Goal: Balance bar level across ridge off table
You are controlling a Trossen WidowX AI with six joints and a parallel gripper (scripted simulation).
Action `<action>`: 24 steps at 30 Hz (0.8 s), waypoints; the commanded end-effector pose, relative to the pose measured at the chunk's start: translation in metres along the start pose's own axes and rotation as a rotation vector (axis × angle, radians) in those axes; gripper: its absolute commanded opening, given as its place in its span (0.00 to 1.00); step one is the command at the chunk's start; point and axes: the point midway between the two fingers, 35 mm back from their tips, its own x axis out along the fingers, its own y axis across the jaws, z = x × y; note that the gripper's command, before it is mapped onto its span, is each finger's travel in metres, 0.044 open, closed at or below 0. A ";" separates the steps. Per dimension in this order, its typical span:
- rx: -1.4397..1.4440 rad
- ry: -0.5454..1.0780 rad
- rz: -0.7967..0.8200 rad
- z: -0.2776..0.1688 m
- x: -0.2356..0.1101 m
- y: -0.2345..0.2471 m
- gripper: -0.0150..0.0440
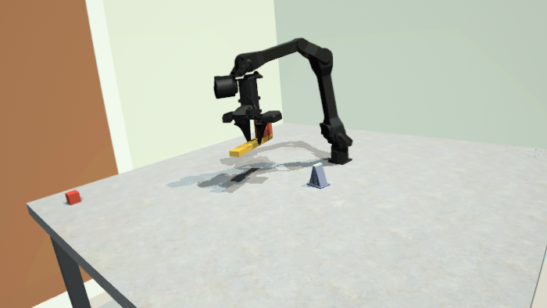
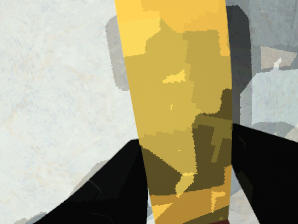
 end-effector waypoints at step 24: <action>-0.509 -0.009 -0.001 0.045 -0.005 0.099 0.25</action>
